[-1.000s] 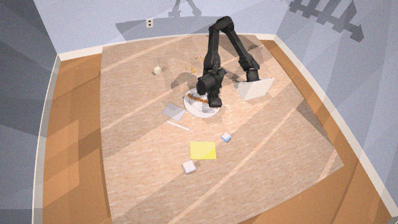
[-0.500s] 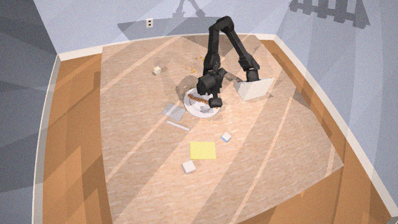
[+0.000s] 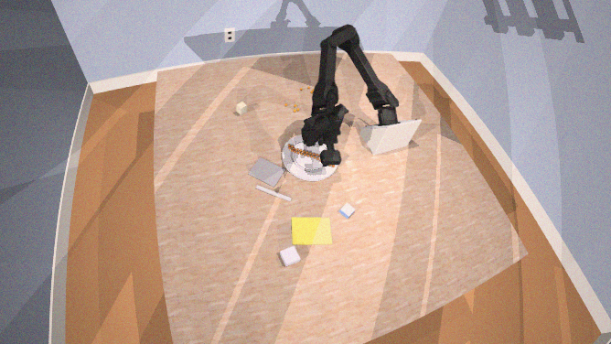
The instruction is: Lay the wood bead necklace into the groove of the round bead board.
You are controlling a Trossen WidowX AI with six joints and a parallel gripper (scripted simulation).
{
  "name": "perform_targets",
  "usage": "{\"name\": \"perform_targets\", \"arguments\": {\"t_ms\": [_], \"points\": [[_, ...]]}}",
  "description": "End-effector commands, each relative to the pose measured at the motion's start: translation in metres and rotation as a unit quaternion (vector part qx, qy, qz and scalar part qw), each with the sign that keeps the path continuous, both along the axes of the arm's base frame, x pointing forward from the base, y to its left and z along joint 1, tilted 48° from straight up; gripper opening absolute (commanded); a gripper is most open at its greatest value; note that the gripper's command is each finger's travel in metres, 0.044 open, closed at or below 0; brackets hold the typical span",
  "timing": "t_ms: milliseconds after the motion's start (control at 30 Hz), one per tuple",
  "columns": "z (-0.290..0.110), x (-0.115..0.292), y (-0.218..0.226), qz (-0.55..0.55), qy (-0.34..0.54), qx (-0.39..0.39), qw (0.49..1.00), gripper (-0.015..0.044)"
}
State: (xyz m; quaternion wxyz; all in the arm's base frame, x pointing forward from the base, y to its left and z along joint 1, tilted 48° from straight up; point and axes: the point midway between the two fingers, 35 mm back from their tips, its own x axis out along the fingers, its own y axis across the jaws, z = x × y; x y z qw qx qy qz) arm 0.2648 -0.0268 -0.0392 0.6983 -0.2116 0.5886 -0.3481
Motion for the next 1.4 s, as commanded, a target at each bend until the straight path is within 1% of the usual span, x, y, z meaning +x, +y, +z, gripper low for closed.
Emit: {"name": "perform_targets", "arguments": {"t_ms": [0, 200, 433, 600, 733, 767, 833, 1367], "points": [[0.000, 0.000, 0.000, -0.002, -0.001, 0.000, 1.000, 0.0440], [0.000, 0.000, 0.000, -0.002, -0.001, 0.000, 1.000, 0.0440], [0.018, -0.016, 0.024, -0.017, -0.017, 0.003, 1.000, 0.0256], [0.017, -0.016, 0.023, -0.017, -0.017, 0.003, 1.000, 0.0125], [0.008, -0.016, 0.013, -0.017, -0.017, 0.002, 1.000, 0.0120], [0.013, -0.013, 0.021, -0.016, -0.022, 0.006, 1.000, 0.0120], [0.013, -0.013, 0.020, -0.016, -0.022, 0.006, 1.000, 0.0120], [-0.003, -0.014, 0.002, -0.017, -0.019, 0.003, 1.000, 0.0120]]}}
